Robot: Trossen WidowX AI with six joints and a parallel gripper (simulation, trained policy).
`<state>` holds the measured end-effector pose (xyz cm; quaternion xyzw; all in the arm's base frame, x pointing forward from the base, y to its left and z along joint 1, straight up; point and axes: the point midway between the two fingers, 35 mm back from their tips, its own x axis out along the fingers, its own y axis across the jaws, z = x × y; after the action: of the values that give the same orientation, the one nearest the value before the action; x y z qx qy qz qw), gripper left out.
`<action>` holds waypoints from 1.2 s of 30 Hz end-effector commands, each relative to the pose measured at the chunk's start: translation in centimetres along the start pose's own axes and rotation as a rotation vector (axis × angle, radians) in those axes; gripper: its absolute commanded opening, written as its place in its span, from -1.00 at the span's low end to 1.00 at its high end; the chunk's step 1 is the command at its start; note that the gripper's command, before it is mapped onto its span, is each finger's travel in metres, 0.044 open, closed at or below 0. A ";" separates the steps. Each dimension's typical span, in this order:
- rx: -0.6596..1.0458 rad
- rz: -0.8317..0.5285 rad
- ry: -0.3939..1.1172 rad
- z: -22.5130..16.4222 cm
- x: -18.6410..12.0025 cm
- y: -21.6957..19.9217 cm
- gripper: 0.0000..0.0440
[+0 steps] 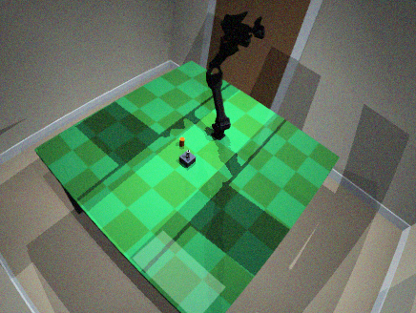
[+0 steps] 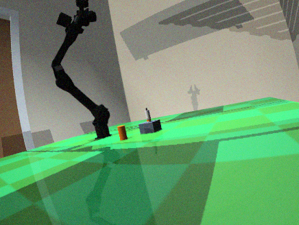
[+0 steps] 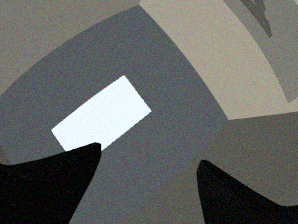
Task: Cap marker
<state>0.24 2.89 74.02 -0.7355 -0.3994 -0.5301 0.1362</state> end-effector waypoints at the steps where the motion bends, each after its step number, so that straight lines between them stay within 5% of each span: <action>1: -0.004 -0.029 -0.043 0.6 -0.4 -0.4 0.42; 36: 0.016 -0.236 -0.438 8.5 -3.7 -4.6 0.46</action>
<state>1.92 8.72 67.26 -0.7783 -0.4973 -0.3833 0.0059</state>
